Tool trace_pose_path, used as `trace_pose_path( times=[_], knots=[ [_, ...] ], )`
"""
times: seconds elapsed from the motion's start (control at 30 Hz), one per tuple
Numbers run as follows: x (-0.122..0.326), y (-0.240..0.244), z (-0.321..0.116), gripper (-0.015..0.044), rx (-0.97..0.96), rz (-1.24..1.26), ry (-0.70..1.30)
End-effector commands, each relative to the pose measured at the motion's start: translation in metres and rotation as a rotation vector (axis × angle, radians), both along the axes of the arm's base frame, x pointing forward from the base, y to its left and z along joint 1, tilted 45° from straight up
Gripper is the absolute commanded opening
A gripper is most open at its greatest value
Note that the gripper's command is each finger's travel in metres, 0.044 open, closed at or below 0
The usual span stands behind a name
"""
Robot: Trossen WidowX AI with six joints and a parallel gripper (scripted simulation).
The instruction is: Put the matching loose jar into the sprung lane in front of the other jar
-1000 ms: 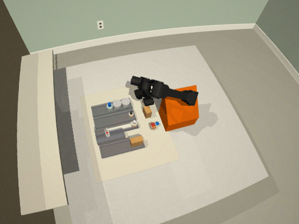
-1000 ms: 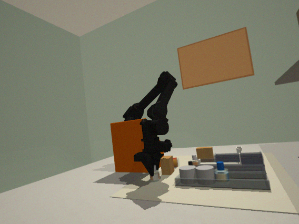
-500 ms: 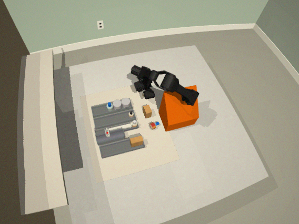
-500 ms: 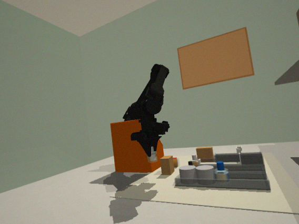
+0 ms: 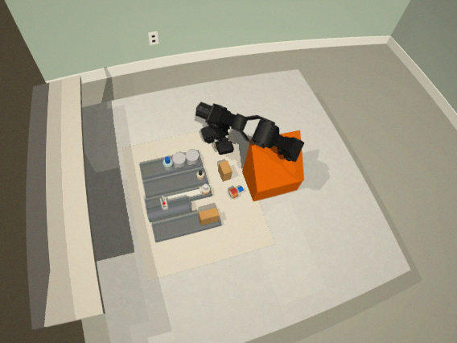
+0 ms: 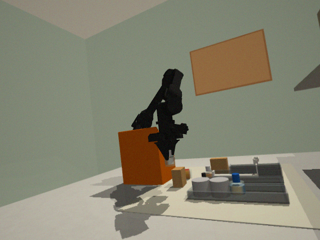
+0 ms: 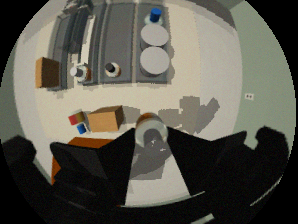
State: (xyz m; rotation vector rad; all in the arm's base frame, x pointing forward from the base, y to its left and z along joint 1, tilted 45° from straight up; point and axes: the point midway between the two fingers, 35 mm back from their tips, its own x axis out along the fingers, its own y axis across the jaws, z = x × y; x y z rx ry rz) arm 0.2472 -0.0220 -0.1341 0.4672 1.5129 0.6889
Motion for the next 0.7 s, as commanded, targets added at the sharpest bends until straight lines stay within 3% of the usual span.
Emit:
trace_pose_path(
  times=[0.0, 0.67],
  knots=[
    [0.008, 0.017, 0.009, 0.0, -0.004, -0.006, 0.005],
    [0.035, 0.117, 0.058, 0.0, 0.02, -0.006, 0.002]
  ],
)
